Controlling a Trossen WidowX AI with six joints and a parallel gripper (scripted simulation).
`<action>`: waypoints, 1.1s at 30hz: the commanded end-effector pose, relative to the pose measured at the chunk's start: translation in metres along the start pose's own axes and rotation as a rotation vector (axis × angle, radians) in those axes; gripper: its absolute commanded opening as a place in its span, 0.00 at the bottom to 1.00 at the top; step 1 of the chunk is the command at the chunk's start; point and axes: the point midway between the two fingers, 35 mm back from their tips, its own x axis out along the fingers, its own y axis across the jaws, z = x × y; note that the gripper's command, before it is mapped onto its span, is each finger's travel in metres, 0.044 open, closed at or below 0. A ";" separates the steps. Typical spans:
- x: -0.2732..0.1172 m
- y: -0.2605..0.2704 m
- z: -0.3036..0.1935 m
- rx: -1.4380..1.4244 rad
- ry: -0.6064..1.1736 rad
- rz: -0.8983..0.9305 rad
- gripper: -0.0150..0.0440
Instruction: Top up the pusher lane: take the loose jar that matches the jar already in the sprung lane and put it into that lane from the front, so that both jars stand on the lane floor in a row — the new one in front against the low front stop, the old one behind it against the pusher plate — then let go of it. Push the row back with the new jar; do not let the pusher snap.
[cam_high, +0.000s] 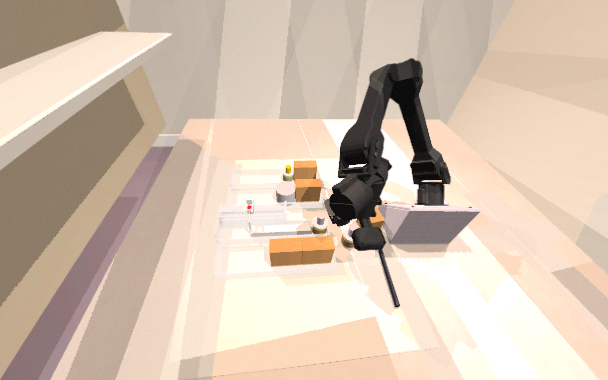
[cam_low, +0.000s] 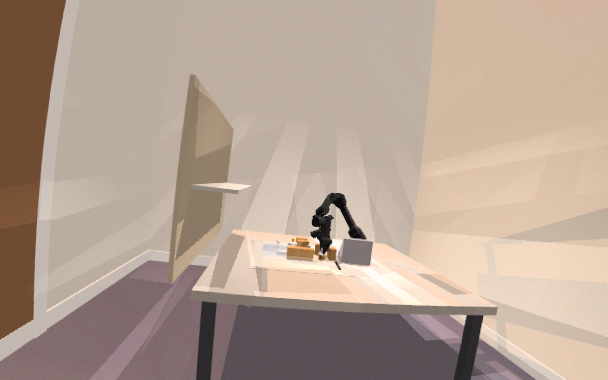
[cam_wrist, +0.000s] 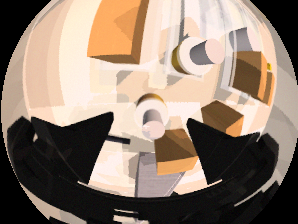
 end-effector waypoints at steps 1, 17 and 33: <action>0.007 0.000 0.000 -0.005 -0.001 -0.003 1.00; 0.024 -0.001 -0.001 -0.005 -0.001 -0.005 0.82; 0.011 0.000 0.003 -0.005 -0.001 -0.003 0.28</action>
